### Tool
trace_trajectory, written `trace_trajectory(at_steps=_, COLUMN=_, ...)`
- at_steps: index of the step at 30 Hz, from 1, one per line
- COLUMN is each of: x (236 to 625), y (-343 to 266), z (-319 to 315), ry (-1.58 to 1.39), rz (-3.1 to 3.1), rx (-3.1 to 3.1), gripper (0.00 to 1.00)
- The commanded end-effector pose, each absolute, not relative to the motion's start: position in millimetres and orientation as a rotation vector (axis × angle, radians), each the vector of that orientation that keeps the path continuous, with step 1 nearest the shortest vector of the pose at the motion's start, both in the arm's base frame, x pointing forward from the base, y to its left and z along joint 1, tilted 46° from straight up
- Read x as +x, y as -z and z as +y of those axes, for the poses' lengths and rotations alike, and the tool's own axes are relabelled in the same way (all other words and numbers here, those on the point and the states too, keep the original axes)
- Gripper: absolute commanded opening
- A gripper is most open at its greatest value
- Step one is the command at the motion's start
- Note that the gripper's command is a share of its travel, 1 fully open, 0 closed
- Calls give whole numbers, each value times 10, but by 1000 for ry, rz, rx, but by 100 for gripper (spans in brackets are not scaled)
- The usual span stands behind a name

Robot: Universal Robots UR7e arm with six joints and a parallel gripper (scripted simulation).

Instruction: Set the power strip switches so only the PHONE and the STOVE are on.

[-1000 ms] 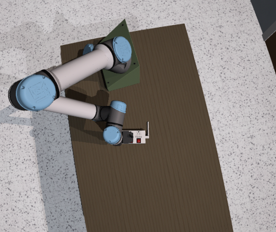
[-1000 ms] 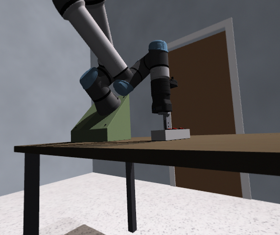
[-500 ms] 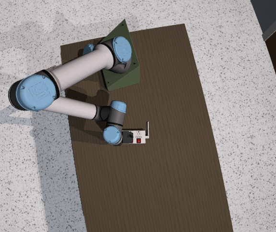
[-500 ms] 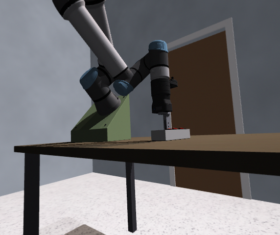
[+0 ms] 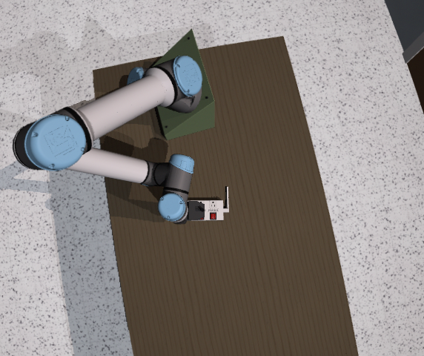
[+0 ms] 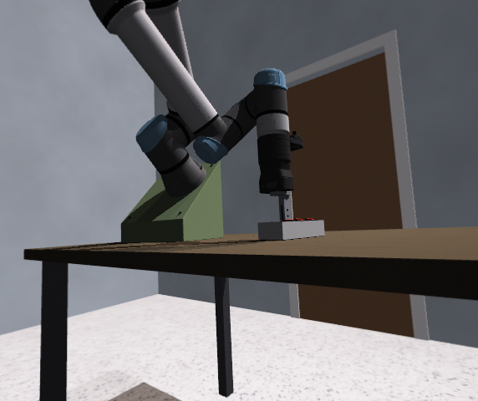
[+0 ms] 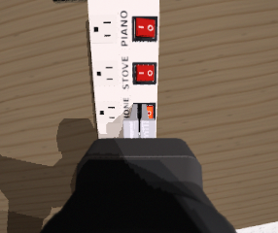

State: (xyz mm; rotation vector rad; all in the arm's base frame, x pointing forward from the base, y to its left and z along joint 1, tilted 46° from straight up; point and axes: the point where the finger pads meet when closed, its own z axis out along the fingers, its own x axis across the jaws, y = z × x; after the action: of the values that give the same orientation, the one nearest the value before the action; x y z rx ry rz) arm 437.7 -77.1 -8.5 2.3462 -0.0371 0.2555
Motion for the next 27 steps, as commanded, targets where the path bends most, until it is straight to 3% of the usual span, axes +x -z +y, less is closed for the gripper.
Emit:
trace_trajectory(at_steps=1, x=4375, y=93, z=-779, ry=-252, rz=-39, rx=2347, gripper=0)
trace_trajectory(at_steps=27, x=4368, y=67, z=-752, ry=-252, rz=-39, rx=2347, gripper=0)
